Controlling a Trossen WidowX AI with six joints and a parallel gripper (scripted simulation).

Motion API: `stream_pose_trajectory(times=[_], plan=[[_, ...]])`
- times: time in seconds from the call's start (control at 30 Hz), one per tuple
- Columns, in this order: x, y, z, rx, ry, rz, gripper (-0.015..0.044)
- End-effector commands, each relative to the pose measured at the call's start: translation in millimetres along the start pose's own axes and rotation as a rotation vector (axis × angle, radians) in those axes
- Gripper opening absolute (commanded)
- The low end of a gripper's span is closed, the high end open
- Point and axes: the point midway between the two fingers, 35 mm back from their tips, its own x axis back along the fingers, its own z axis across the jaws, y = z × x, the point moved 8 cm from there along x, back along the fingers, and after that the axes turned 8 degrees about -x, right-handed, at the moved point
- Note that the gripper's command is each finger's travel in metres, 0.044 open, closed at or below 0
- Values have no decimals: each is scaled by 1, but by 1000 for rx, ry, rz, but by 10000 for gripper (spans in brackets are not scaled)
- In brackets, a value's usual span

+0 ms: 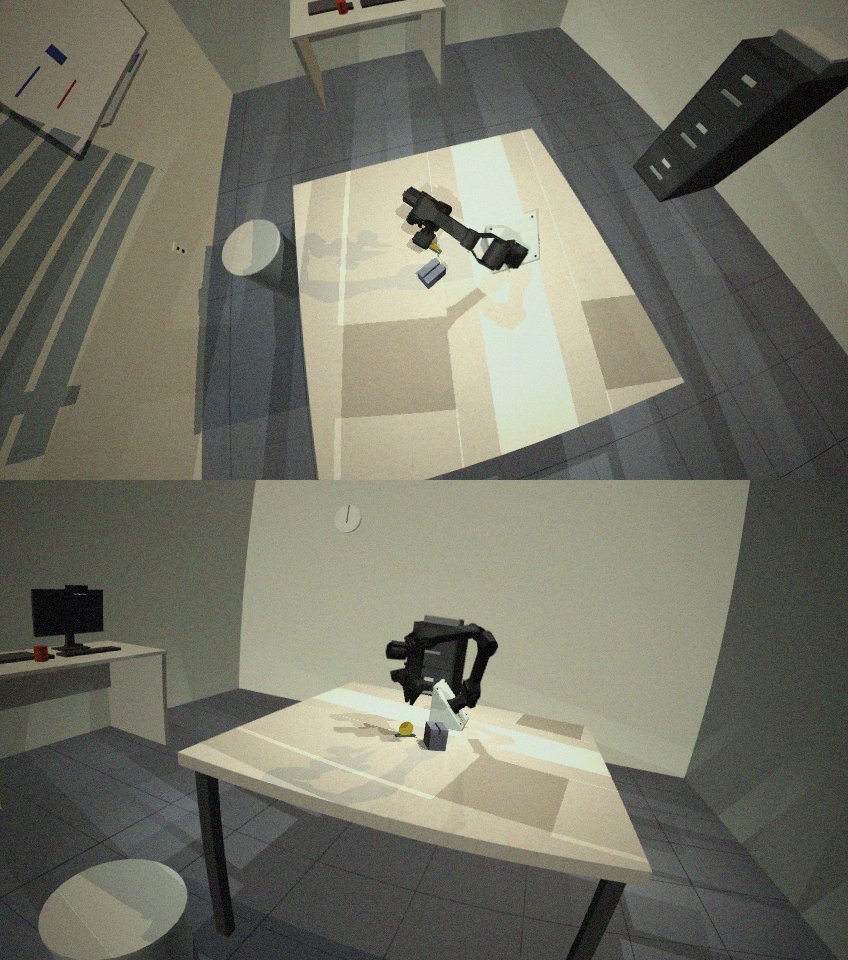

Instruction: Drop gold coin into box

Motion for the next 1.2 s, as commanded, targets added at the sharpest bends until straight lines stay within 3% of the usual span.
stream_pose_trajectory(times=[0.0,0.2,1.17], plan=[[0,2,-1,-28,14,12,161],[-34,2,0,-28,15,13,161],[-74,1,3,-27,16,13,161]])
